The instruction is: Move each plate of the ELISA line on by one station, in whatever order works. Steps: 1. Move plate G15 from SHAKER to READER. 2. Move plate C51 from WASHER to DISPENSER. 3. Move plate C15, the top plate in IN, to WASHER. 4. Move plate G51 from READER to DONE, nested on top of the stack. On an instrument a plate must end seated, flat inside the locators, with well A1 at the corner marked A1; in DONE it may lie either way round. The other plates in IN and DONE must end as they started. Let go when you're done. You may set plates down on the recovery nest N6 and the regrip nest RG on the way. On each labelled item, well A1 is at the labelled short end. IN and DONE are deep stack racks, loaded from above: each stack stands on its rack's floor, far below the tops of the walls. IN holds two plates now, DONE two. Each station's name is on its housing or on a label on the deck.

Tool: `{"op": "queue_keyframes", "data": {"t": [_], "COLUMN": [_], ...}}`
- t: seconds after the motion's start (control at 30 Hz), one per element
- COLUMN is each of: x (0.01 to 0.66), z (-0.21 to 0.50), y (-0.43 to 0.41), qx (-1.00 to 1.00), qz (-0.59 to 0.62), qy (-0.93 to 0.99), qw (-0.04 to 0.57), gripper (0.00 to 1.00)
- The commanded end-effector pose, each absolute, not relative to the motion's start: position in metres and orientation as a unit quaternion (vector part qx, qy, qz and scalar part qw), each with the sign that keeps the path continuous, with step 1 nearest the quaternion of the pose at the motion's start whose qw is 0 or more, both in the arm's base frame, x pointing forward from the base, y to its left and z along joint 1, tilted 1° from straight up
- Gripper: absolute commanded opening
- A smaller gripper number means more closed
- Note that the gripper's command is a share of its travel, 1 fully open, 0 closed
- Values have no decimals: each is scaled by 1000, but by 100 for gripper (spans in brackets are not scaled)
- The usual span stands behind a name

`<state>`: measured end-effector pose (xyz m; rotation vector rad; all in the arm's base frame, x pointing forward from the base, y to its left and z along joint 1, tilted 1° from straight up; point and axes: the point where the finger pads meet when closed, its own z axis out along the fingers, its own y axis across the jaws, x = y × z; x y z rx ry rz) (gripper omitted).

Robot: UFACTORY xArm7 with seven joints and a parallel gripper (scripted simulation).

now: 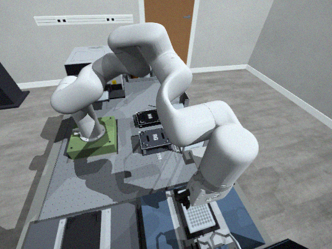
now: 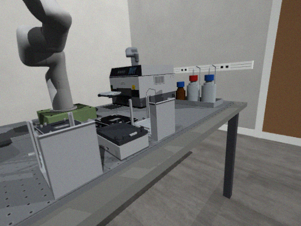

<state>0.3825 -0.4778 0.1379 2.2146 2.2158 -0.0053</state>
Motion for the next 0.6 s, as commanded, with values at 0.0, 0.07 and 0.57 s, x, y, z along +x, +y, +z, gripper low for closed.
{"op": "queue_keyframes", "data": {"t": [0.0,0.07,0.57], "x": [383,383,383], "z": [135,133,115], "y": [-479,-479,-479], "qx": [707,707,707], "qz": [-2,-2,-2], "qy": [707,707,707], "qw": [7,7,7], "gripper": [100,100,100]}}
